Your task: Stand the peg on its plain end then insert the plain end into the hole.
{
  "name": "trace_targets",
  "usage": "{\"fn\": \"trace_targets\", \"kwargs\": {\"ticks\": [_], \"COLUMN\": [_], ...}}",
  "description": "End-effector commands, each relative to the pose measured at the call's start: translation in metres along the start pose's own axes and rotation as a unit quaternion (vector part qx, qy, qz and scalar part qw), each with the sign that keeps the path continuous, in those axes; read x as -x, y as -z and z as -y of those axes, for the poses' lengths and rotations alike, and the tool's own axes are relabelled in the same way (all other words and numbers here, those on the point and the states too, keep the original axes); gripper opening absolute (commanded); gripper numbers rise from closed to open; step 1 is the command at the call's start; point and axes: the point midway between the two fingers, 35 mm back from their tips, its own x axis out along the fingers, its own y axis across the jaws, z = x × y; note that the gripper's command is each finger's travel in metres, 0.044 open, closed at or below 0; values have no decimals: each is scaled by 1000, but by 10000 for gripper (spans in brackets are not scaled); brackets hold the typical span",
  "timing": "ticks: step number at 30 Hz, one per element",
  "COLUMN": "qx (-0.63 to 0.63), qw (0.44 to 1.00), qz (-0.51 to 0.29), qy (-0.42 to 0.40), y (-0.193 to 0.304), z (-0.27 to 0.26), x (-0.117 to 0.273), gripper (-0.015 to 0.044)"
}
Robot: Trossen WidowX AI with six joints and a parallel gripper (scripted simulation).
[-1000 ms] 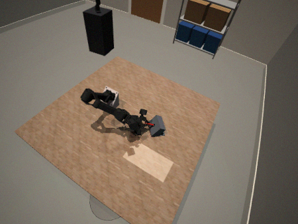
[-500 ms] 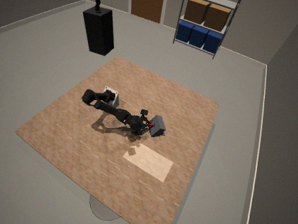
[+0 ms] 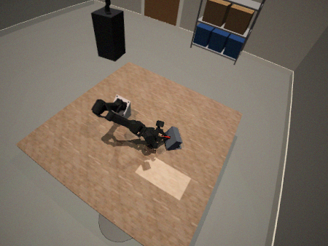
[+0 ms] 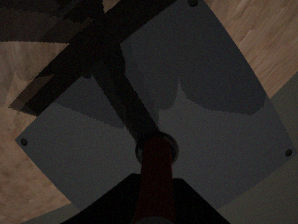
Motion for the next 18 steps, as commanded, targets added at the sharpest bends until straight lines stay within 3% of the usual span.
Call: {"fn": "trace_targets", "kwargs": {"ticks": [1, 18], "qx": [-2, -2], "qw": [1000, 1000], "qz": [0, 0], "qy": [-2, -2], "y": [0, 0], "z": [-1, -1], "x": [-3, -13], "gripper": [0, 0]}}
